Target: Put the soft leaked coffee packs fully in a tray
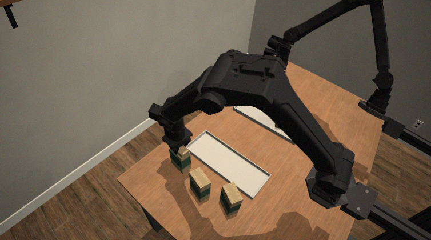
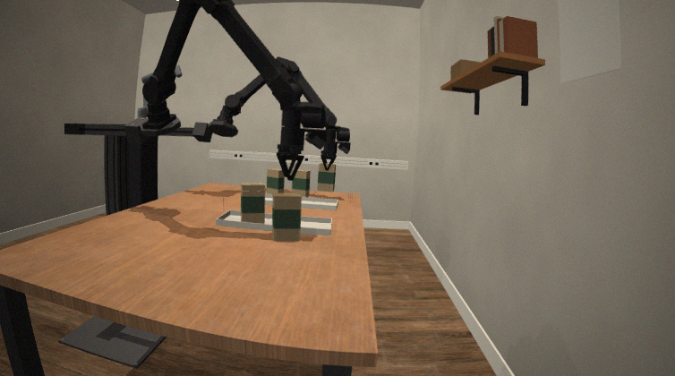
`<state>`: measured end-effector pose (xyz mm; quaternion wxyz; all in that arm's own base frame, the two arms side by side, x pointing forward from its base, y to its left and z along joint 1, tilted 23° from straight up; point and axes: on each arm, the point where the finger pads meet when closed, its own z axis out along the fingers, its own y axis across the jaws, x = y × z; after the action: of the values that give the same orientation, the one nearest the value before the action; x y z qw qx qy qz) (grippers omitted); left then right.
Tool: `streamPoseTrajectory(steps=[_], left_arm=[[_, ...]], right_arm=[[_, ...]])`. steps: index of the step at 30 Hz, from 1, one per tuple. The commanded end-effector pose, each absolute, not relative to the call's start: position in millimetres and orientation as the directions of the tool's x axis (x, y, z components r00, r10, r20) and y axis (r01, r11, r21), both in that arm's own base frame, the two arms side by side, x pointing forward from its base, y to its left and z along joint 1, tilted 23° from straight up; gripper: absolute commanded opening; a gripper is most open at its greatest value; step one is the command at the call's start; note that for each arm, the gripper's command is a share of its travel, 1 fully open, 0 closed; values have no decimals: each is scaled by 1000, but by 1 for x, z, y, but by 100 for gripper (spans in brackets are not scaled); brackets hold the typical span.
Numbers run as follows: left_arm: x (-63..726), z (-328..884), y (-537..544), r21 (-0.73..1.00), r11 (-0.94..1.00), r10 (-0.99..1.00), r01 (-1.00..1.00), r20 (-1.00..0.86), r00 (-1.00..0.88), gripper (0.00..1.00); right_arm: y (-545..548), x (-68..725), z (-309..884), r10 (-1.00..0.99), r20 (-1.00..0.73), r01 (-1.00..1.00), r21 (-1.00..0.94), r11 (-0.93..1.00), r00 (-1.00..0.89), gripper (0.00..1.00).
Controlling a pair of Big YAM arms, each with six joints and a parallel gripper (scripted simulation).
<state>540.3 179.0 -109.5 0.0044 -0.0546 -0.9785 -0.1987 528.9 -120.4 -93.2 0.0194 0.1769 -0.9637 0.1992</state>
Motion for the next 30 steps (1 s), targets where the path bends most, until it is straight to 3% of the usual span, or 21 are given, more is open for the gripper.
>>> streamPoseTrajectory(steps=[1,30], left_arm=[[557,-108,145,399,909,130,119,-1,-991,23],[565,-147,52,395,911,131,121,3,-991,23]], right_arm=[[-120,539,-86,-331,85,-337,-388,858,-940,76],[-120,539,-86,-331,85,-337,-388,858,-940,76]])
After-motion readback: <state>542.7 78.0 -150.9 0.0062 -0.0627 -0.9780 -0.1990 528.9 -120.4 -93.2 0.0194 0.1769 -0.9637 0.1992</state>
